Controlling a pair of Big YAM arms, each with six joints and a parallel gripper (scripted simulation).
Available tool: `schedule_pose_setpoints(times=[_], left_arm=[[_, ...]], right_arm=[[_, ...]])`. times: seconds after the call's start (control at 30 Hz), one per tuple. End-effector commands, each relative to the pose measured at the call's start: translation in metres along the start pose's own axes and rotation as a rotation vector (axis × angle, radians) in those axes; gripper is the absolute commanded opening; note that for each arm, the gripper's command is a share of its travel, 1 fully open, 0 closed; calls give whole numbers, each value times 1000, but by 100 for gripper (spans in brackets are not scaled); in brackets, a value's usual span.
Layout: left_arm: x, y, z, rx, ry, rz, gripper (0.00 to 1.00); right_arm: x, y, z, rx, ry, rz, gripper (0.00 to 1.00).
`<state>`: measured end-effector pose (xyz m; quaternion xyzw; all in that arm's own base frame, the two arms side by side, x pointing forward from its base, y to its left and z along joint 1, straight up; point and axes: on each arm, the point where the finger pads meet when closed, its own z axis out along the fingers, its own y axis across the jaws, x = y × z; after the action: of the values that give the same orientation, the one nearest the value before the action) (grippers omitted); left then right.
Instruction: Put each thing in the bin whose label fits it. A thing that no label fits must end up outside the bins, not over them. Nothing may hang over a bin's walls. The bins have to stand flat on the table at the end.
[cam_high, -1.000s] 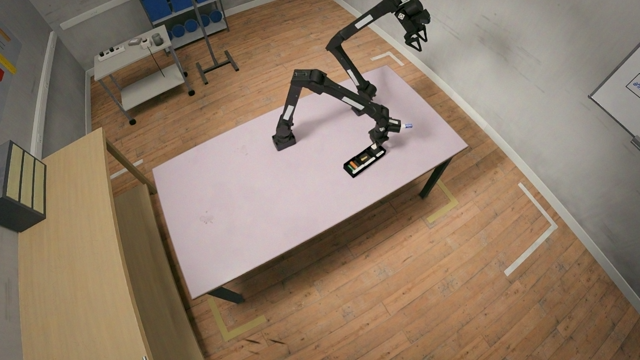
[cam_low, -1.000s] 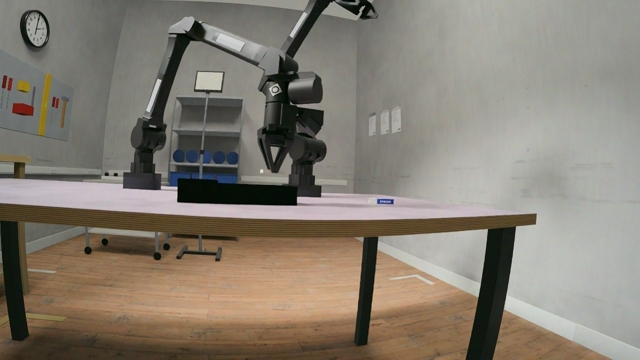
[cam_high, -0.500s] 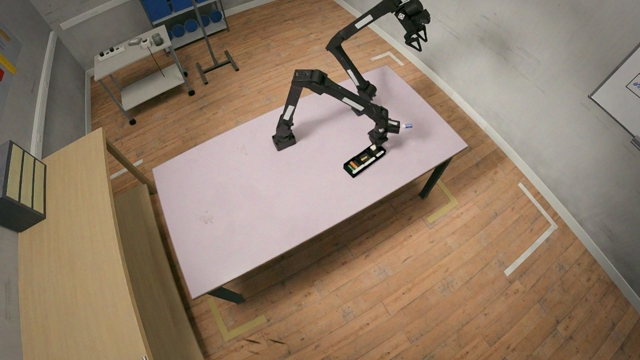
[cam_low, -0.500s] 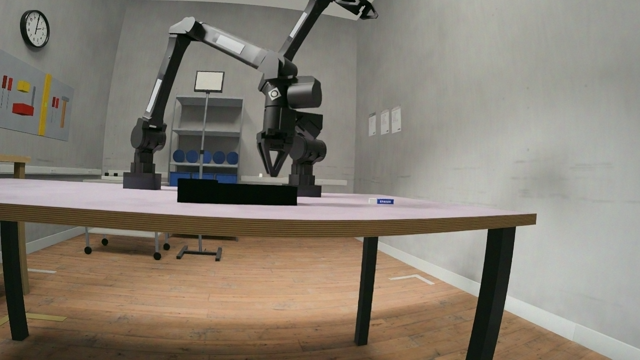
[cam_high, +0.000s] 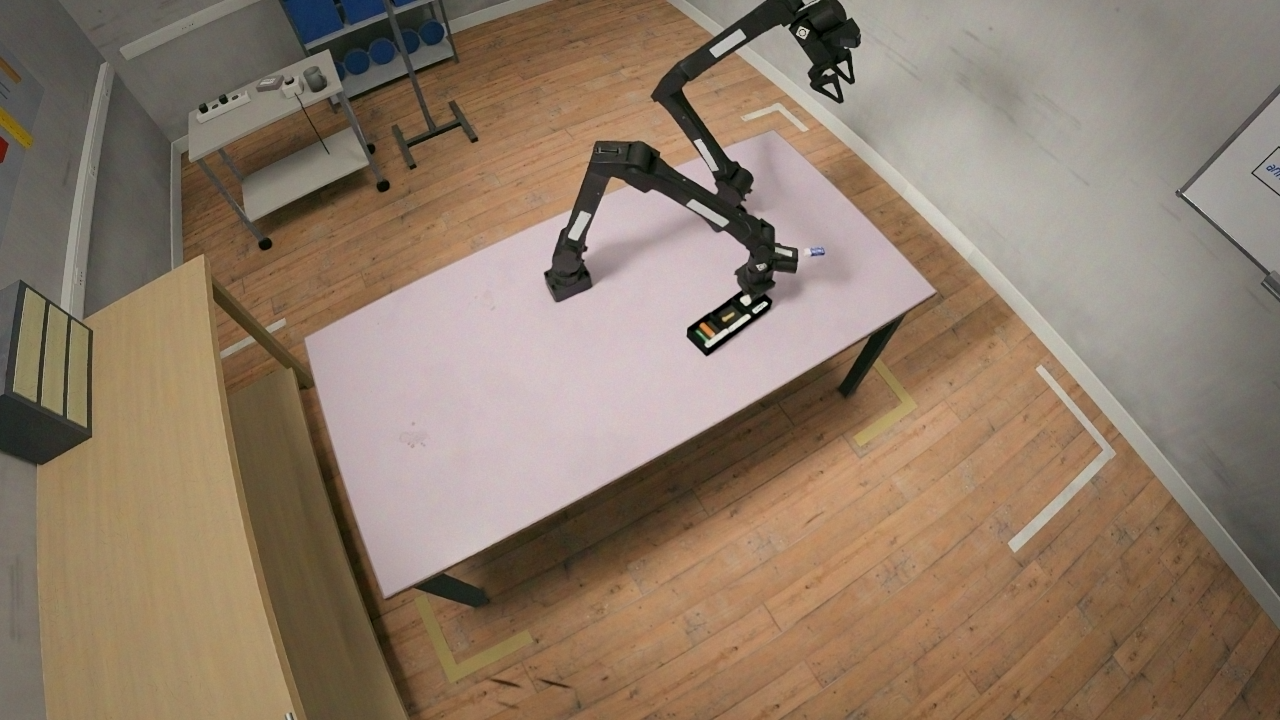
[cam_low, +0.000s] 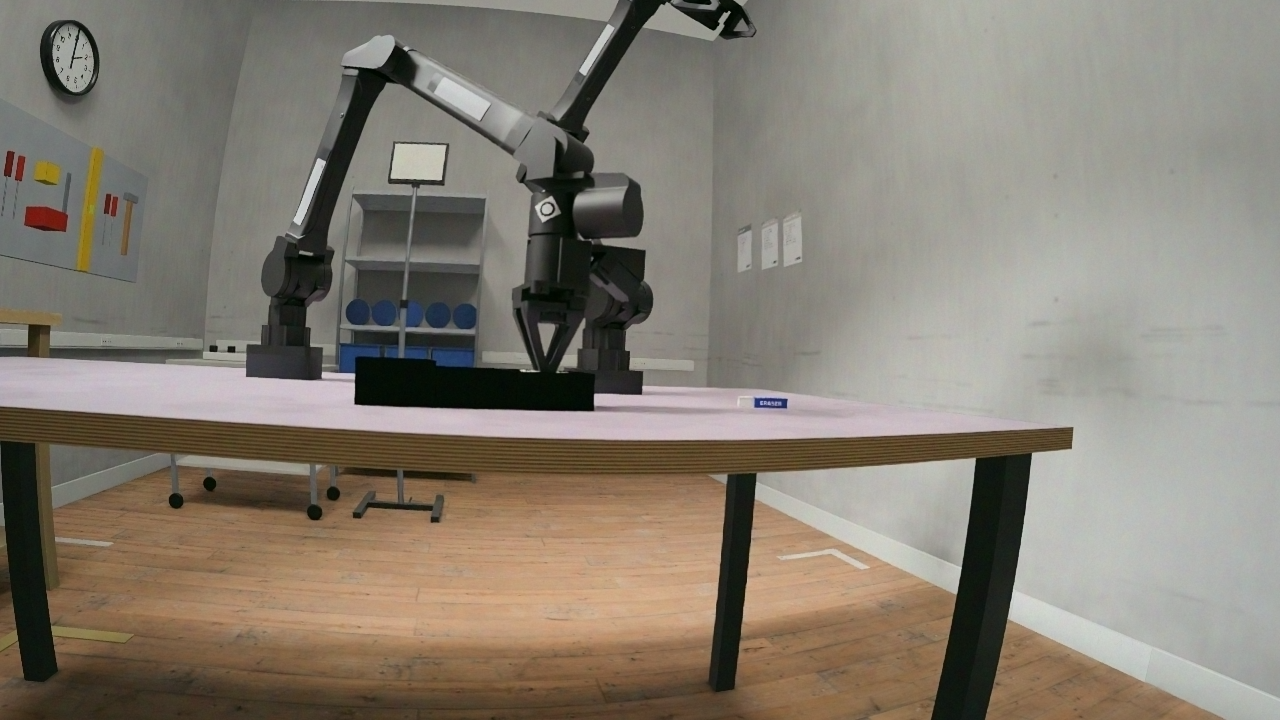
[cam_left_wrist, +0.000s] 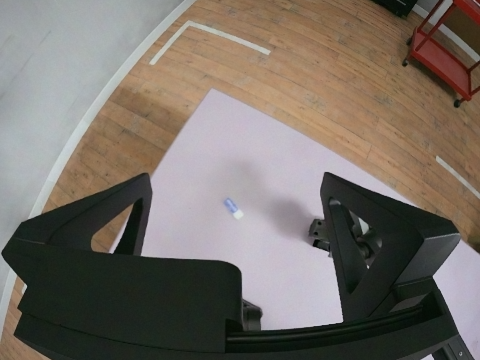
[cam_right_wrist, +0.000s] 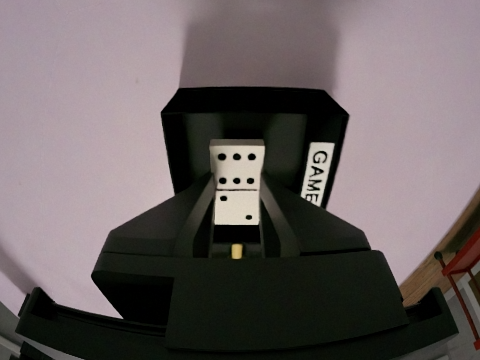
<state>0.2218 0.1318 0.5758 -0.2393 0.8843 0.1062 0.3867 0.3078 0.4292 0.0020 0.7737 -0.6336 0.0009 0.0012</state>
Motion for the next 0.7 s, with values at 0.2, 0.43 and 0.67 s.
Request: schedule_pose_setpoints(times=[0.2, 0.43, 0.67], left_arm=[[-10, -4, -29, 6, -62, 2, 100], [-10, -4, -29, 6, -62, 2, 100], [-10, -4, -29, 6, -62, 2, 100]], right_arm=[[-21, -10, 10, 29, -32, -24, 20], [-25, -14, 1, 36, -39, -24, 20], [-12, -9, 4, 25, -26, -5, 20]])
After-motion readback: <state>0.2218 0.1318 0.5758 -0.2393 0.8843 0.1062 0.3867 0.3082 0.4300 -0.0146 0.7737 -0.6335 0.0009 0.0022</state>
